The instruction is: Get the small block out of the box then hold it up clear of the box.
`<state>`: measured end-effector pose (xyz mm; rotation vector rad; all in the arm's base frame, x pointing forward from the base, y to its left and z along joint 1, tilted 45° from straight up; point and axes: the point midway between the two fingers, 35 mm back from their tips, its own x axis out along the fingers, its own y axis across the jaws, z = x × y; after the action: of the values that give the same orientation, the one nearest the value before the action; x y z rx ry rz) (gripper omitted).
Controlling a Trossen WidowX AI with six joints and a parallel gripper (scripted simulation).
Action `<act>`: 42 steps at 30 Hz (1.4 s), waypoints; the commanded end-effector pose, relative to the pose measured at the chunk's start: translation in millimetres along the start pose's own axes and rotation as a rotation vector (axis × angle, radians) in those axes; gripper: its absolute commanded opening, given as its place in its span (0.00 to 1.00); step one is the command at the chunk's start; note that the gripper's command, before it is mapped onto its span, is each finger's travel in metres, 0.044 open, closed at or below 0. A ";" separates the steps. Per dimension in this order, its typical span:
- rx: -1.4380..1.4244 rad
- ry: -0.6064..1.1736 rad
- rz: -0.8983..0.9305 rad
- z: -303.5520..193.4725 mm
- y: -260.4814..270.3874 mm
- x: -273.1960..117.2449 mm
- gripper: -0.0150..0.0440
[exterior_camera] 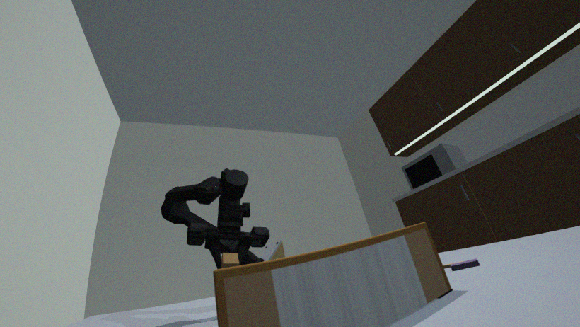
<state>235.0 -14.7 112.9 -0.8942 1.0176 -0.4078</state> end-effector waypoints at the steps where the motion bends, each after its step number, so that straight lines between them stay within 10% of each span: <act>1: -0.182 -0.001 -0.011 1.6 -1.7 -3.4 0.25; 42: -1.812 0.052 -0.085 7.4 -13.9 -31.8 0.25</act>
<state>226.9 -0.1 139.9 -2.3896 1.2706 0.5301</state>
